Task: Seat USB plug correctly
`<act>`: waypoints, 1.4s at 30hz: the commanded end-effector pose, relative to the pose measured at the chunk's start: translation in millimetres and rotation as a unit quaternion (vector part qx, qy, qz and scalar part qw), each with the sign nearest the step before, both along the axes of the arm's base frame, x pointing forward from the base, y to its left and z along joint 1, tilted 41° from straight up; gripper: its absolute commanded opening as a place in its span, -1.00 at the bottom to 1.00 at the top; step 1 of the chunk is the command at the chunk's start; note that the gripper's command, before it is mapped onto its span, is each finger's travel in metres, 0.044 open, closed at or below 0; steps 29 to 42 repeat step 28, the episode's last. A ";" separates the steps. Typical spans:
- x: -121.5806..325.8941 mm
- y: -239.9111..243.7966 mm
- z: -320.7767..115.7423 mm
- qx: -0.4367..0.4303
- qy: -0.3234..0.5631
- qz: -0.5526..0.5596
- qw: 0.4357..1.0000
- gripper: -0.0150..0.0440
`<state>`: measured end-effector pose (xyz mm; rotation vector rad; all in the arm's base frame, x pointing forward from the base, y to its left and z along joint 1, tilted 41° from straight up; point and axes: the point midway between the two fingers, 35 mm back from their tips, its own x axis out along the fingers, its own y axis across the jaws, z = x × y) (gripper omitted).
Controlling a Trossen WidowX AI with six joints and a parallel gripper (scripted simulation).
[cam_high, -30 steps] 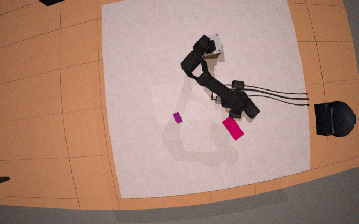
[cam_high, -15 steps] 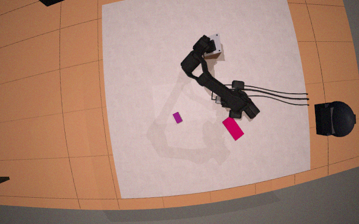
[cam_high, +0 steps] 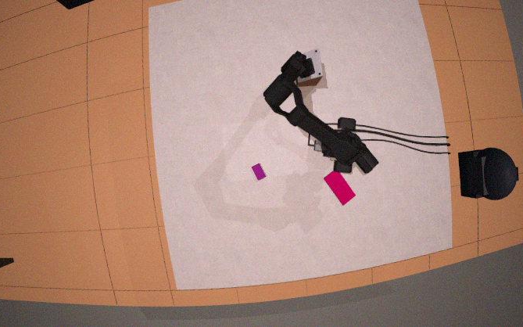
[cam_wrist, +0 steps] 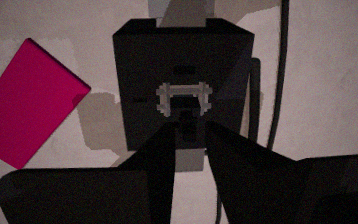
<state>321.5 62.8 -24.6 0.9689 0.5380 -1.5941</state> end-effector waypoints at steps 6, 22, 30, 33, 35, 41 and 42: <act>-0.2 0.5 0.0 0.000 0.000 0.001 1.000 -0.17; 0.2 5.6 5.9 0.000 0.000 0.001 1.000 -0.17; 0.5 9.5 10.4 0.000 0.001 0.001 1.000 -0.17; 0.5 9.5 10.4 0.000 0.001 0.001 1.000 -0.17; 0.5 9.5 10.4 0.000 0.001 0.001 1.000 -0.17; 0.5 9.5 10.4 0.000 0.001 0.001 1.000 -0.17; 0.5 9.5 10.4 0.000 0.001 0.001 1.000 -0.17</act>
